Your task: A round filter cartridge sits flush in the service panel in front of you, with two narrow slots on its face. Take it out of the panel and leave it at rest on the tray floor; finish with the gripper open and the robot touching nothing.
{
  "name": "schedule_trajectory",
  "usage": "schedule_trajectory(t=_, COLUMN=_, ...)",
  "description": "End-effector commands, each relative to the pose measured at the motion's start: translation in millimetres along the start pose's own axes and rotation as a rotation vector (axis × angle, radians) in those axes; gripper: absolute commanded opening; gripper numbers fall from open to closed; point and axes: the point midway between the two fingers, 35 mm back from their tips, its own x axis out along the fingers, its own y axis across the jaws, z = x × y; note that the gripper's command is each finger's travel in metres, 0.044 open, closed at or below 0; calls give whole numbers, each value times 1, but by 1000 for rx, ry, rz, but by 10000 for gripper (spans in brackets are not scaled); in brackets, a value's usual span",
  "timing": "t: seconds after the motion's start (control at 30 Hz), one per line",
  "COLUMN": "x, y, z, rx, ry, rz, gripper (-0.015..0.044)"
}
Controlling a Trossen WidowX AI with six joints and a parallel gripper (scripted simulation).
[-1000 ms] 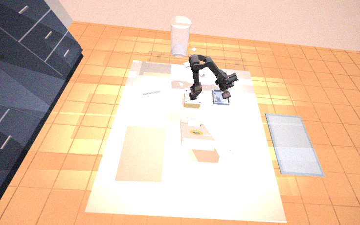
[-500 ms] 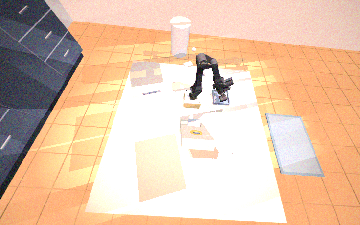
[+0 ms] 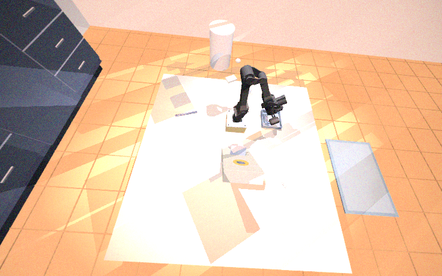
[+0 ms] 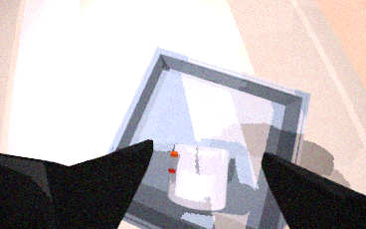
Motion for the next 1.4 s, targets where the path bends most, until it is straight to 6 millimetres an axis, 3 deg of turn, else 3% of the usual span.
schedule_trajectory(t=0.0, x=0, y=0, z=1, rx=0, ry=-2, rz=0, gripper=440)
schedule_trajectory(t=0.07, x=-7, y=0, z=6, rx=0, ry=-2, rz=0, gripper=440)
schedule_trajectory(t=0.2, x=-52, y=0, z=32, rx=0, ry=-1, rz=0, gripper=440)
schedule_trajectory(t=0.27, x=-61, y=0, z=35, rx=0, ry=-1, rz=0, gripper=440)
schedule_trajectory(t=0.33, x=-61, y=0, z=35, rx=0, ry=-1, rz=0, gripper=440)
schedule_trajectory(t=0.37, x=-50, y=-1, z=34, rx=5, ry=-13, rz=-5, gripper=440)
schedule_trajectory(t=1.37, x=-50, y=-1, z=34, rx=5, ry=-13, rz=-5, gripper=440)
